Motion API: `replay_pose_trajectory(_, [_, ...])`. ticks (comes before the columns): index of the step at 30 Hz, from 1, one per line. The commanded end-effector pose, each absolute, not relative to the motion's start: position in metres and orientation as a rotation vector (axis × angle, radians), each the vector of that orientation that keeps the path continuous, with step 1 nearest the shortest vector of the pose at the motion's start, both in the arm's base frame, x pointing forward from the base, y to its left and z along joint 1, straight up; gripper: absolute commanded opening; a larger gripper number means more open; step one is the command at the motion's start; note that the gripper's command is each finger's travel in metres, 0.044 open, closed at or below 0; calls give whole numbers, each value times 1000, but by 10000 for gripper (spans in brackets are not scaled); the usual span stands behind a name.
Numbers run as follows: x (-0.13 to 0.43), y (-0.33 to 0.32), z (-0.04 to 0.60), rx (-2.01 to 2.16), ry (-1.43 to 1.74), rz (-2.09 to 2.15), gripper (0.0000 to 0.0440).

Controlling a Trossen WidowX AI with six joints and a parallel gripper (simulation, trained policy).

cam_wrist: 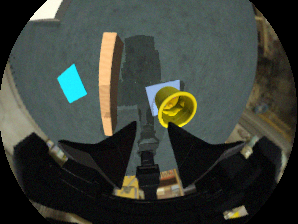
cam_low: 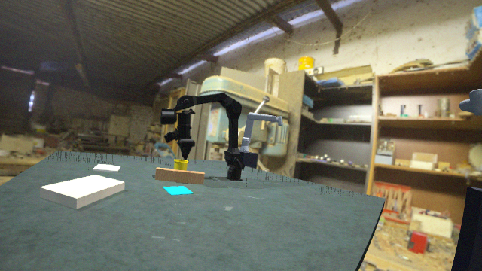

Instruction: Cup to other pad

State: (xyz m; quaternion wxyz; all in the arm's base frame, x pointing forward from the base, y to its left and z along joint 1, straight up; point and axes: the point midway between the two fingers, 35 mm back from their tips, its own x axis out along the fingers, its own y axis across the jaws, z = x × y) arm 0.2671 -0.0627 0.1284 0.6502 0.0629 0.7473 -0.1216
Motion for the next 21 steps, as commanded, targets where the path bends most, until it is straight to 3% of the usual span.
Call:
replay_pose_trajectory(1, [265, -68, 116, 124, 1723, -262, 214])
replay_pose_trajectory(21, [257, -78, 65, -5, 1786, -63, 214])
